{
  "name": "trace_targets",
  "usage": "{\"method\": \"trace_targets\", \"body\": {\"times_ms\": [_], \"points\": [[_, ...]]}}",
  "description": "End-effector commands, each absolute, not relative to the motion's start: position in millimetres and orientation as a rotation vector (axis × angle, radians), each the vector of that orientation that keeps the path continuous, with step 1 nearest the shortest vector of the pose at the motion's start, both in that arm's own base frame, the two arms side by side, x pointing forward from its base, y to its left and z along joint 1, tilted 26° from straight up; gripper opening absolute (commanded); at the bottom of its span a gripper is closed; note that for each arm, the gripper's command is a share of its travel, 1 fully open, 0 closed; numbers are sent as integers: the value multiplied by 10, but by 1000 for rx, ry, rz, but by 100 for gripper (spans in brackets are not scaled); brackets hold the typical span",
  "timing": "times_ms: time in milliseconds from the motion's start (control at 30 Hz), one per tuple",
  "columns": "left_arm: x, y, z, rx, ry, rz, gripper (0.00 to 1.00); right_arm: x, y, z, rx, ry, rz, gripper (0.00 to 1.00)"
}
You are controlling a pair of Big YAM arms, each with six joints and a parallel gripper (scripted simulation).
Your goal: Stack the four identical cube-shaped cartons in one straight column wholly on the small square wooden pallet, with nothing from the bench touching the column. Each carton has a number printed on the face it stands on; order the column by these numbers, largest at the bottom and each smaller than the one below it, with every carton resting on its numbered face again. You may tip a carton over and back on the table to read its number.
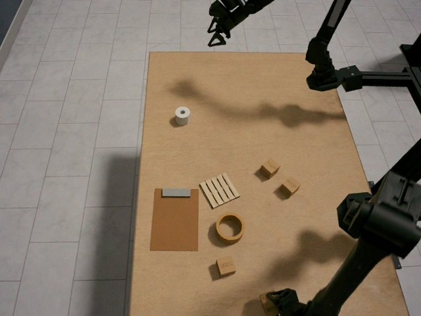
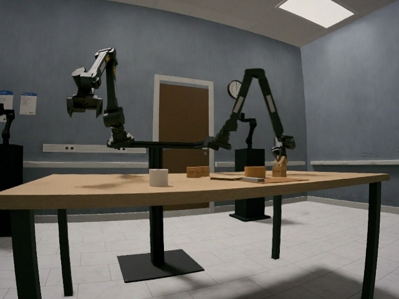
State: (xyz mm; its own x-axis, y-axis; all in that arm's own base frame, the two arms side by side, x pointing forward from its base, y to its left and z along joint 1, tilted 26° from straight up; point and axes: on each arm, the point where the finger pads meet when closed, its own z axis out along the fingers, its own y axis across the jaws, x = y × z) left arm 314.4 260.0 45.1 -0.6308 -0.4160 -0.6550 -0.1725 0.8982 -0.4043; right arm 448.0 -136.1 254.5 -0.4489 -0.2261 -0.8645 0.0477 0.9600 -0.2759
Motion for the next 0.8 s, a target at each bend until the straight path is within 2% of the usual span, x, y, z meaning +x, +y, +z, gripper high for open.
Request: {"method": "trace_targets", "body": {"times_ms": [0, 400, 767], "points": [[3263, 2562, 552, -583, 2162, -239, 50, 4530, -1381, 2679, -136, 1992, -329, 100], [3261, 2586, 489, -708, 2094, 244, 50, 4530, -1381, 2679, -136, 1992, -329, 100], [3218, 2673, 519, -743, 2067, 413, 50, 4530, -1381, 2679, -136, 1992, -329, 100]]}}
